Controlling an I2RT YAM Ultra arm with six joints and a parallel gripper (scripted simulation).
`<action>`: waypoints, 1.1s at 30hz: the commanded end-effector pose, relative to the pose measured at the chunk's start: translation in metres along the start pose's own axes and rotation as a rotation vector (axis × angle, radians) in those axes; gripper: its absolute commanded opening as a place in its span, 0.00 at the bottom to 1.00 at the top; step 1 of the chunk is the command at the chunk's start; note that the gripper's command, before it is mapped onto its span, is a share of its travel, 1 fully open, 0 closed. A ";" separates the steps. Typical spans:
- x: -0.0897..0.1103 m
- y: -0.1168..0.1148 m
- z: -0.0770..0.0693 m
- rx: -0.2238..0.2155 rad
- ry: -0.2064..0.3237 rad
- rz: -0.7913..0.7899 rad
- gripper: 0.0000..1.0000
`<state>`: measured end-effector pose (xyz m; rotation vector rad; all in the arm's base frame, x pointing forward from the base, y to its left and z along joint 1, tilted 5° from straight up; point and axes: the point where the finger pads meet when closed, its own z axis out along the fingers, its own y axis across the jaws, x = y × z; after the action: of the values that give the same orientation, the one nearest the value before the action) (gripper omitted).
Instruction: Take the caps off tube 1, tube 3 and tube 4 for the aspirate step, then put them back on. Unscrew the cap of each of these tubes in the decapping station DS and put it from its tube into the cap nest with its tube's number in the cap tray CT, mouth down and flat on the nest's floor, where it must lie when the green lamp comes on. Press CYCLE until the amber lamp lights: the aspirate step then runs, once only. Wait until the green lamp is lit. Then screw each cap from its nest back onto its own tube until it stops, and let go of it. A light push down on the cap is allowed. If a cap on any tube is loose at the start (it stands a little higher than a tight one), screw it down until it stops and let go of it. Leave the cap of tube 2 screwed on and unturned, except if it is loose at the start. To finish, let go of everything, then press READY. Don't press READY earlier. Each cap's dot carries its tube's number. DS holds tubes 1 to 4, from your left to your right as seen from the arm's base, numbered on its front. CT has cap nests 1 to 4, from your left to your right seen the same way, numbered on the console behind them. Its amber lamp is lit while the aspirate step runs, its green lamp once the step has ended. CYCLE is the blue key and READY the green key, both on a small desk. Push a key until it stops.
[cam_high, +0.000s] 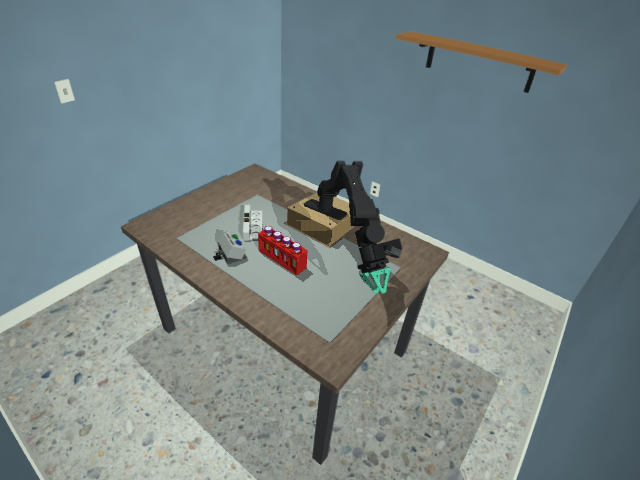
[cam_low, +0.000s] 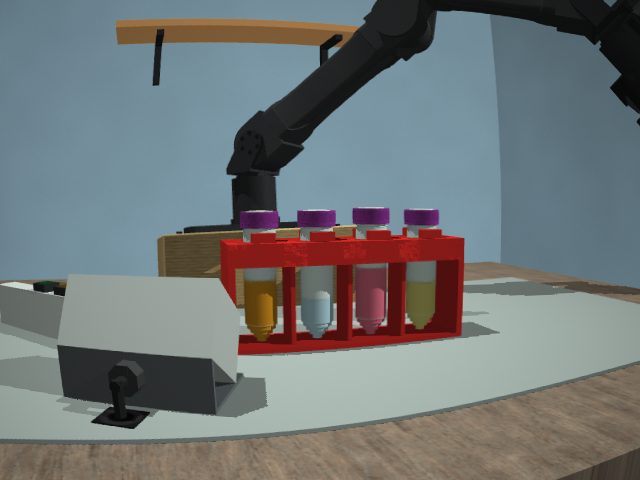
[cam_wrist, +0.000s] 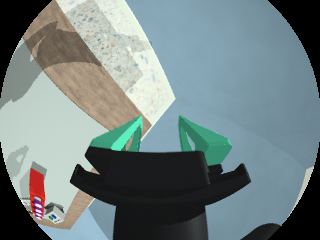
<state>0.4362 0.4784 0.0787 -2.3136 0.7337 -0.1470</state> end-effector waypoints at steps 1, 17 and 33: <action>0.000 -0.008 -0.006 0.019 0.002 -0.004 0.49; 0.000 -0.008 -0.006 0.019 0.002 -0.004 0.49; 0.059 0.012 -0.037 -0.022 0.099 0.203 0.49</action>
<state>0.4667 0.4220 0.0765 -2.2836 0.9726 -0.1616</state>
